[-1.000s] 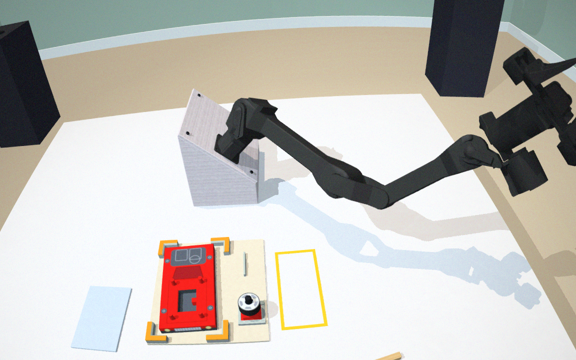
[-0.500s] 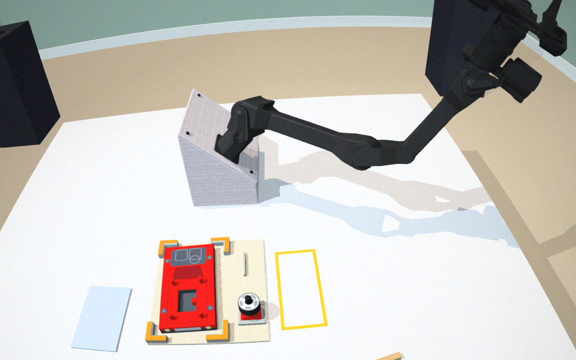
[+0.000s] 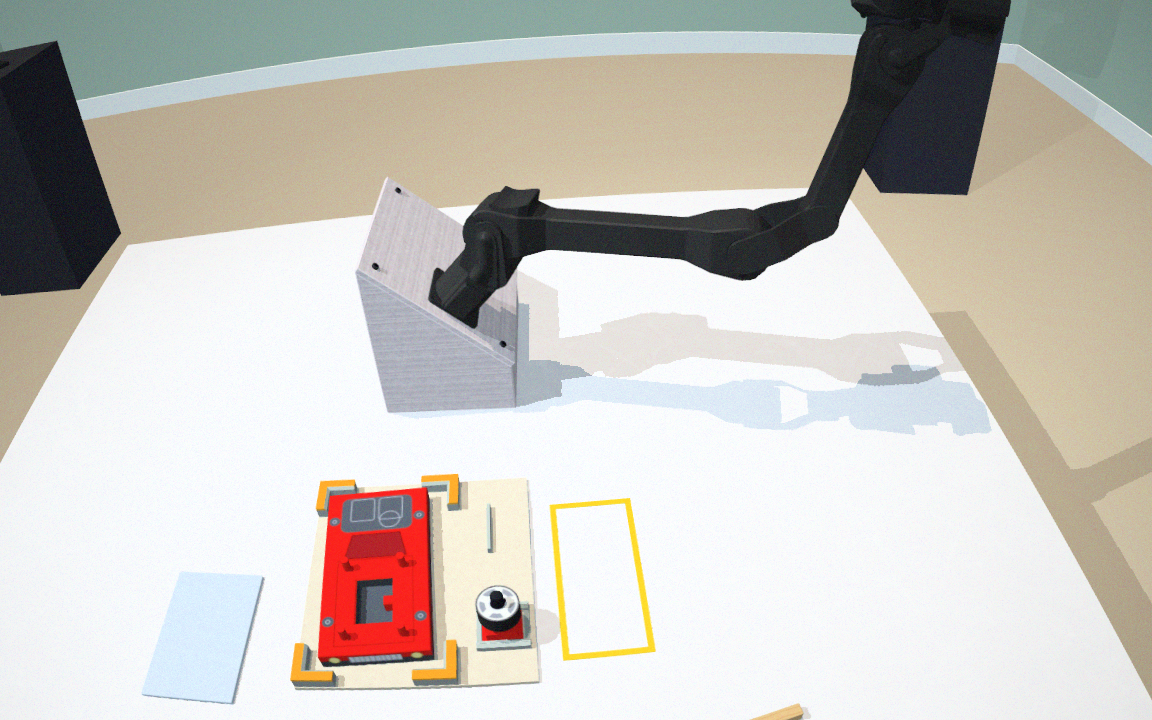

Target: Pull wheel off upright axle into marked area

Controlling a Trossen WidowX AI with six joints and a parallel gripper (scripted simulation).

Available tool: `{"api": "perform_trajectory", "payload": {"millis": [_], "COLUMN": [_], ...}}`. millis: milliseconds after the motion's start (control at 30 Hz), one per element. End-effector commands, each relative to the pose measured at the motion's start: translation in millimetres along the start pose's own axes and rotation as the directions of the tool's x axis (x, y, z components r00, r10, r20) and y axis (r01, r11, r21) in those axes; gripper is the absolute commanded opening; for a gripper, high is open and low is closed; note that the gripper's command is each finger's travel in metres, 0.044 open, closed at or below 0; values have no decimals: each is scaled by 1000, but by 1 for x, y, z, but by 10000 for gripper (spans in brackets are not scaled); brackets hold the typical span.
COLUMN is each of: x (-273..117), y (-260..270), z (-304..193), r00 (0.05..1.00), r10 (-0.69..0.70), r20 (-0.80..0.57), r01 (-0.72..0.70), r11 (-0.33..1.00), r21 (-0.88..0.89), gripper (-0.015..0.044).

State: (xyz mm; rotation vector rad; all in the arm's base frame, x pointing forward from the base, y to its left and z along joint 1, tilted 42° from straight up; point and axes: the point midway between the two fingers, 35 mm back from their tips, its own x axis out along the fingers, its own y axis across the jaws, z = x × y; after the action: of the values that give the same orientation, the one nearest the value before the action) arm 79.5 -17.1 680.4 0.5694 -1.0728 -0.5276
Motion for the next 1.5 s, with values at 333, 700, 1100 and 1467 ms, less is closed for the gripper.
{"api": "perform_trajectory", "payload": {"millis": [333,700,1100,1467], "x": [59,80,77,36], "y": [-140,-223,-297,-342], "z": [1,-57,-161,-274], "r00": [941,812,555,221], "r10": [-236,-324,-343,-296], "r20": [-242,-486,-758,-929], "r01": [300,522,754,899], "r11": [915,775,593,430], "r21": [272,355,284,77], "gripper": [300,300,300,300]}}
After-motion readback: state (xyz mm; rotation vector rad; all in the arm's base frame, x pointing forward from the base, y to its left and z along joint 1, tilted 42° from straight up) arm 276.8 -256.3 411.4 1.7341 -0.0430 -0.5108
